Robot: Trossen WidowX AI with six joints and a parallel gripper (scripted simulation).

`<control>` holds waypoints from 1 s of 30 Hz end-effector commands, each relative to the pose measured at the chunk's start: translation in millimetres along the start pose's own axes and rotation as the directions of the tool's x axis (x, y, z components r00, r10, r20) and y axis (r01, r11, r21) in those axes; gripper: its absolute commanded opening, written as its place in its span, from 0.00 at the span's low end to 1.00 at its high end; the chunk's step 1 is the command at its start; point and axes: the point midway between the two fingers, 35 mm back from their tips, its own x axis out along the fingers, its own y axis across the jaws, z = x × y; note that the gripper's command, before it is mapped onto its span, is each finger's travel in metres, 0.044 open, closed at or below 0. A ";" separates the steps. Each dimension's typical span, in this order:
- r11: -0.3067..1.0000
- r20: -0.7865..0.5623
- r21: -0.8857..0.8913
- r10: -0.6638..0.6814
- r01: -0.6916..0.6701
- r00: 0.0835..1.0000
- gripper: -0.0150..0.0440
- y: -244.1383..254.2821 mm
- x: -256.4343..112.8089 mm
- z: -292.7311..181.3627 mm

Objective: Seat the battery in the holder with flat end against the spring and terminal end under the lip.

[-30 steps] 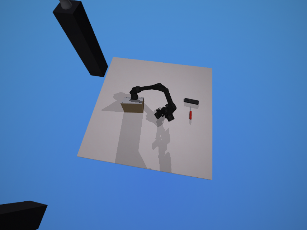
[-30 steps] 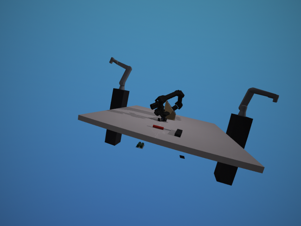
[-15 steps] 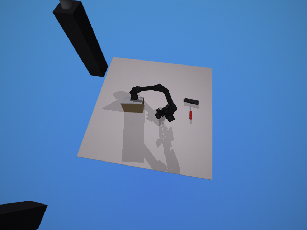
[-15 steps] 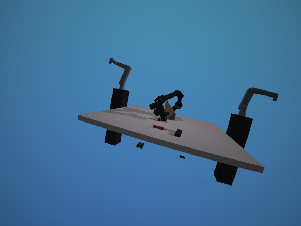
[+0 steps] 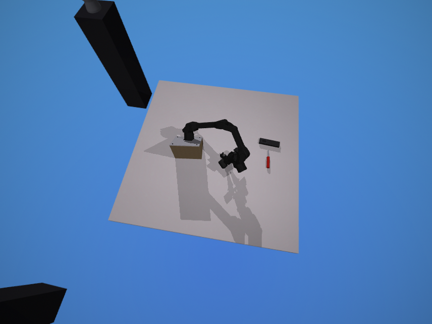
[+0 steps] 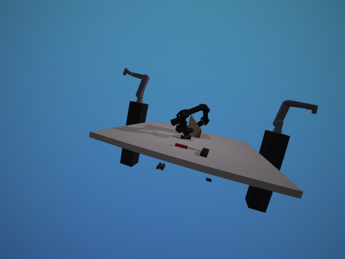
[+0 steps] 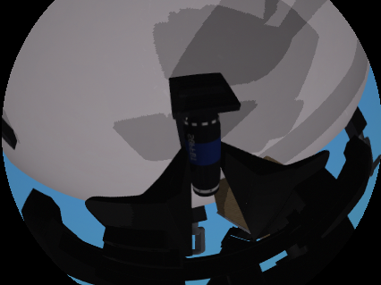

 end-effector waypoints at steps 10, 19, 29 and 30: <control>1.000 0.049 -0.009 -0.015 0.015 0.999 0.39 -0.7 -0.1 4.8; 1.000 0.083 -0.008 -0.024 0.025 0.996 0.39 -1.0 1.5 5.1; 0.999 0.123 -0.006 -0.032 0.033 0.992 0.39 -1.3 3.2 5.5; 0.999 0.127 -0.005 -0.033 0.034 0.991 0.39 -1.4 3.4 5.5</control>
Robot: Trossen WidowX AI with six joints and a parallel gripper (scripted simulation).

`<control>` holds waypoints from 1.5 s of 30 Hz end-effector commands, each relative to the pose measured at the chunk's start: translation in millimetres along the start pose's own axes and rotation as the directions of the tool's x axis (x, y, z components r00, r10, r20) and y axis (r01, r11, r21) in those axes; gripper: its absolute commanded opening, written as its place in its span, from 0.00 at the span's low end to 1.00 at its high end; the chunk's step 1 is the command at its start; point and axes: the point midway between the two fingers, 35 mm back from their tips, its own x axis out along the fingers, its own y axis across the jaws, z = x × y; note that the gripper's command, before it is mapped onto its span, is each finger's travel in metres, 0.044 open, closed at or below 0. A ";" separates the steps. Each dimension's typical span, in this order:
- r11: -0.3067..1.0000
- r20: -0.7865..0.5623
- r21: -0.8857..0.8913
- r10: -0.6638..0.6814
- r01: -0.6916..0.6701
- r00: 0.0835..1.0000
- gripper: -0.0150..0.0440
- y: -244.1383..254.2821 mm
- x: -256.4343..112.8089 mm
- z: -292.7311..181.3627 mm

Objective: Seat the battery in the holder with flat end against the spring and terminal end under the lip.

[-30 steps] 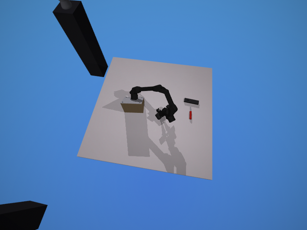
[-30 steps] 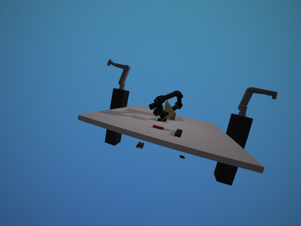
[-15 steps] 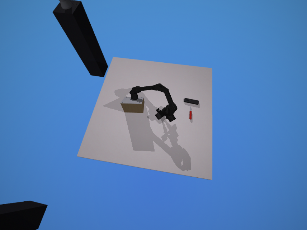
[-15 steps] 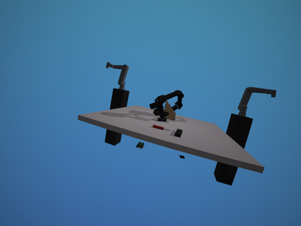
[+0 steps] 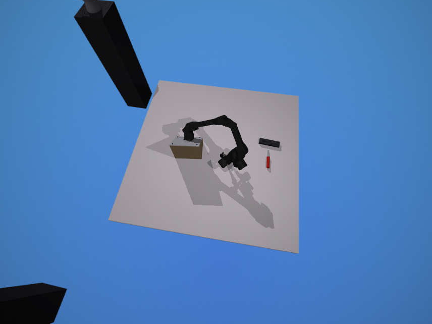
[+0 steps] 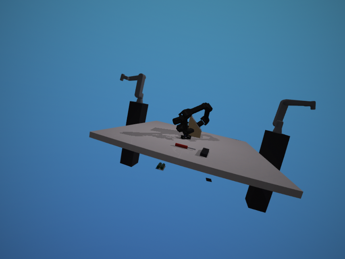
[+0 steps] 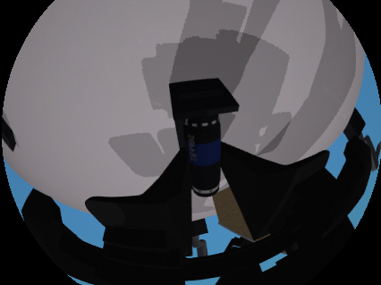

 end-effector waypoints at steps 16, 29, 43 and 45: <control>1.000 0.088 -0.003 -0.019 0.019 0.996 0.39 -1.7 4.0 4.5; 1.000 0.140 0.002 -0.025 0.025 0.990 0.39 -1.8 6.0 3.8; 1.000 0.196 0.008 -0.030 0.029 0.980 0.39 -1.6 7.8 2.4; 1.000 0.204 0.009 -0.031 0.029 0.979 0.39 -1.6 8.0 2.2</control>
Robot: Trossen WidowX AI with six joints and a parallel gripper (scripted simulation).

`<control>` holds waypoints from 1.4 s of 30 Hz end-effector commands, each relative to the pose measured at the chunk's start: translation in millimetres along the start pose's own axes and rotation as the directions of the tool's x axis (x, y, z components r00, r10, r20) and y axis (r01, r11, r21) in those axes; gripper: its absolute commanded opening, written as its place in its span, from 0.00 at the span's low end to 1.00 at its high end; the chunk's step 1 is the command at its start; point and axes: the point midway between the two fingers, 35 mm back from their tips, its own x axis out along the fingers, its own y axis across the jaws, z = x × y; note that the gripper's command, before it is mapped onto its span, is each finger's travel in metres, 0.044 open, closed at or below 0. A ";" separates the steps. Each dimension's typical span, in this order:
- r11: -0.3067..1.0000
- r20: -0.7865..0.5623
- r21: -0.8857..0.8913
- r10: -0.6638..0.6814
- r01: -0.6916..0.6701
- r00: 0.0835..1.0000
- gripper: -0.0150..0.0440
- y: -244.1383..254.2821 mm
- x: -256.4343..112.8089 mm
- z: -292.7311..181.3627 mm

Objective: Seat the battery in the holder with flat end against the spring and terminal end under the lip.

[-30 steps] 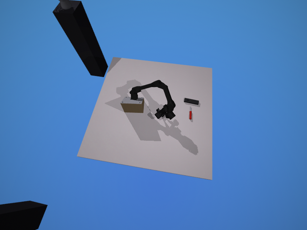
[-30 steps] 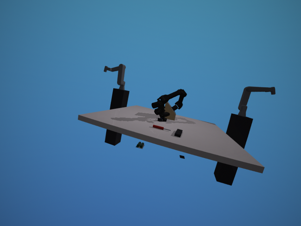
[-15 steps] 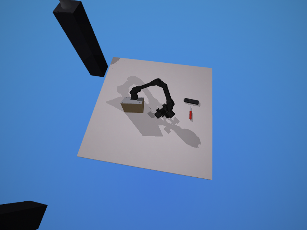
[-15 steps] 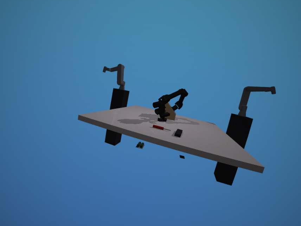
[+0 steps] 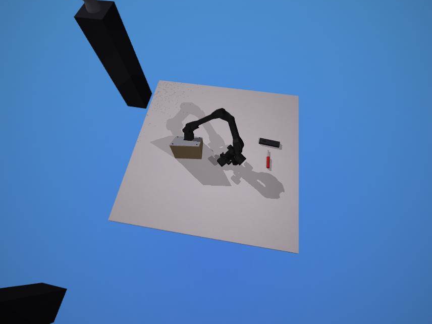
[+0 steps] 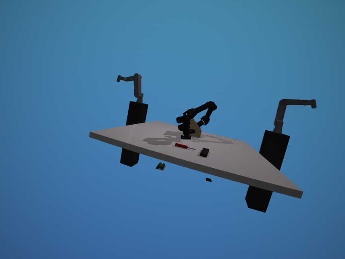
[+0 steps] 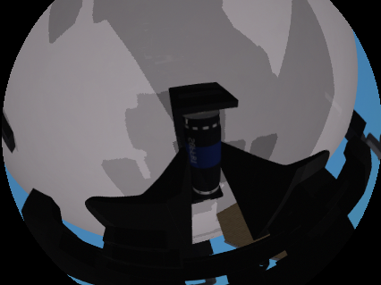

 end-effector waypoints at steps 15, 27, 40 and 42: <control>1.000 0.086 -0.003 -0.012 0.013 0.996 0.39 -1.3 3.0 2.2; 1.000 0.133 0.002 -0.010 0.010 0.991 0.39 -0.6 4.5 -0.2; 1.000 0.166 0.005 -0.007 0.006 0.986 0.39 0.2 5.8 -3.5; 1.000 0.168 0.005 -0.006 0.006 0.986 0.39 0.3 6.1 -4.6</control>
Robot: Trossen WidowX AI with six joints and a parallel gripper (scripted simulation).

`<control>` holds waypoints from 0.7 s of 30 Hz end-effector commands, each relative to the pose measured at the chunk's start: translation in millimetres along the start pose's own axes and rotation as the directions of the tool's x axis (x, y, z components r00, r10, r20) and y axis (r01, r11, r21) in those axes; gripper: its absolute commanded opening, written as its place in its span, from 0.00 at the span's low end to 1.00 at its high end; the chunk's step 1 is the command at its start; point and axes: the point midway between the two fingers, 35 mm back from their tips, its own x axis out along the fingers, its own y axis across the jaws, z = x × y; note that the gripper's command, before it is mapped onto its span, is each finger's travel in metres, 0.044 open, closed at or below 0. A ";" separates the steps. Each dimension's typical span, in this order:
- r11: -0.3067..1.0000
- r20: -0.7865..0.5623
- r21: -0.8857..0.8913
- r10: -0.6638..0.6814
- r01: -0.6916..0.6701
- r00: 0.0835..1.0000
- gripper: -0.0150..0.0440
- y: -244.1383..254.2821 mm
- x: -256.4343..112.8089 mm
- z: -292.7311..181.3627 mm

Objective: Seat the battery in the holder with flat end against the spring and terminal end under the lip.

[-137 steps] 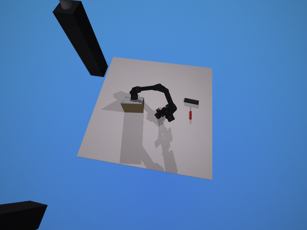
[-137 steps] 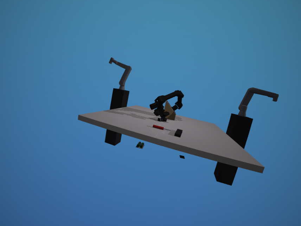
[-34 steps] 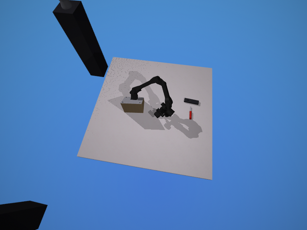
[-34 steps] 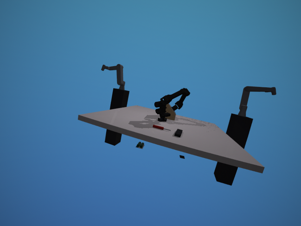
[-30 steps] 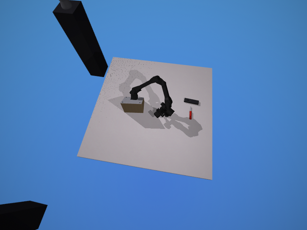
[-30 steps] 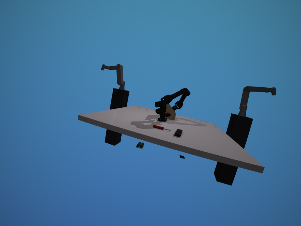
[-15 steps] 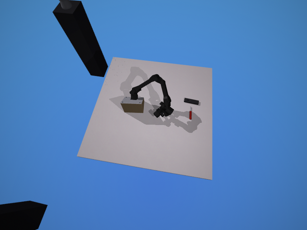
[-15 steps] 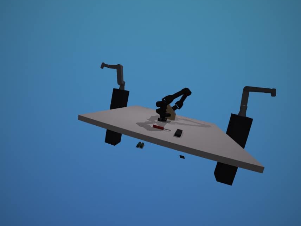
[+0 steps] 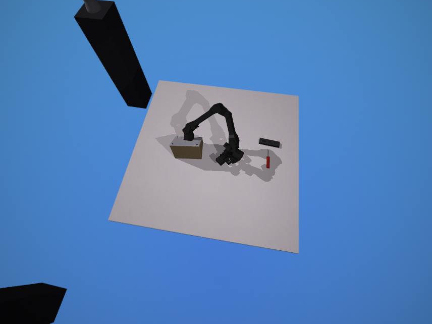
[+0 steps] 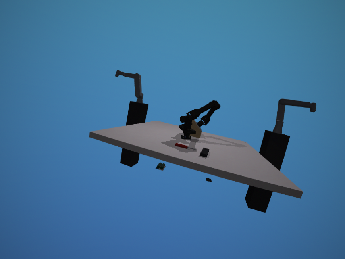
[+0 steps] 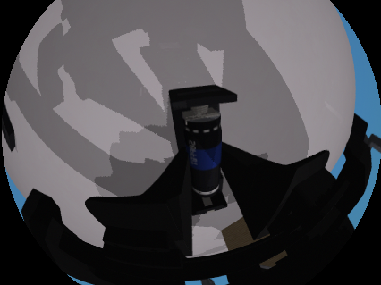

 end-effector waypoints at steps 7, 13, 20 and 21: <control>1.000 0.011 0.000 -0.002 0.002 1.000 0.39 0.2 0.5 -5.1; 1.000 0.015 0.001 -0.001 0.001 1.000 0.39 0.4 0.9 -9.1; 1.000 0.015 0.002 0.000 0.000 1.000 0.39 0.5 1.3 -12.8; 1.000 0.015 0.002 0.000 0.000 1.000 0.39 0.5 1.3 -12.8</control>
